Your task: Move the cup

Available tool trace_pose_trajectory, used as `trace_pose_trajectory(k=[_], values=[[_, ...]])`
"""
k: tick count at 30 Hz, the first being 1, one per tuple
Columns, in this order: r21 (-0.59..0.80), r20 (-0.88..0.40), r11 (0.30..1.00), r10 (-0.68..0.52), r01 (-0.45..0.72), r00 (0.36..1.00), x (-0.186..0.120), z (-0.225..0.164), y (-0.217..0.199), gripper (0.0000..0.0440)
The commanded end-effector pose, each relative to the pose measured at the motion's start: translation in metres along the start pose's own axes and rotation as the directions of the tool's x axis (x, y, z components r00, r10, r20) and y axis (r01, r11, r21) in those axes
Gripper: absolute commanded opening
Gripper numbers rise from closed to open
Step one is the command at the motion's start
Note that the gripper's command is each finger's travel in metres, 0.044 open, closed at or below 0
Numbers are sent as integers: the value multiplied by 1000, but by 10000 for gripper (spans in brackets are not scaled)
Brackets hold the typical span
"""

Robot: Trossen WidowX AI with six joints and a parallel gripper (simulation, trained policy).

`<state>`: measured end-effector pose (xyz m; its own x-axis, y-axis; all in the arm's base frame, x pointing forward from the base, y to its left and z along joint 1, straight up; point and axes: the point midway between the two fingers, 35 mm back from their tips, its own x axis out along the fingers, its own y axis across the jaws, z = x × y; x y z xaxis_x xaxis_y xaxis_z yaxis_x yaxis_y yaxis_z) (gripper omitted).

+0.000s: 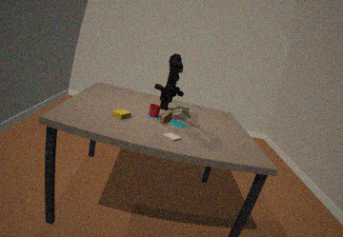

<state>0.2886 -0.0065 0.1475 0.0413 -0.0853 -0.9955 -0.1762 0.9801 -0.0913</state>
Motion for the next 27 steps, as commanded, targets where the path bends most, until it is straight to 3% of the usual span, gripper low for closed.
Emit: trace_pose_trajectory(k=[1,22,23,27], values=[[-20,-20,1000,-5,5,1000,10,-2,-5,158],[-183,-95,982,15,-32,995,82,-15,-16,176],[-196,-95,980,18,-36,995,85,-16,-16,171],[-255,-101,966,17,-43,995,94,-18,-17,71]])
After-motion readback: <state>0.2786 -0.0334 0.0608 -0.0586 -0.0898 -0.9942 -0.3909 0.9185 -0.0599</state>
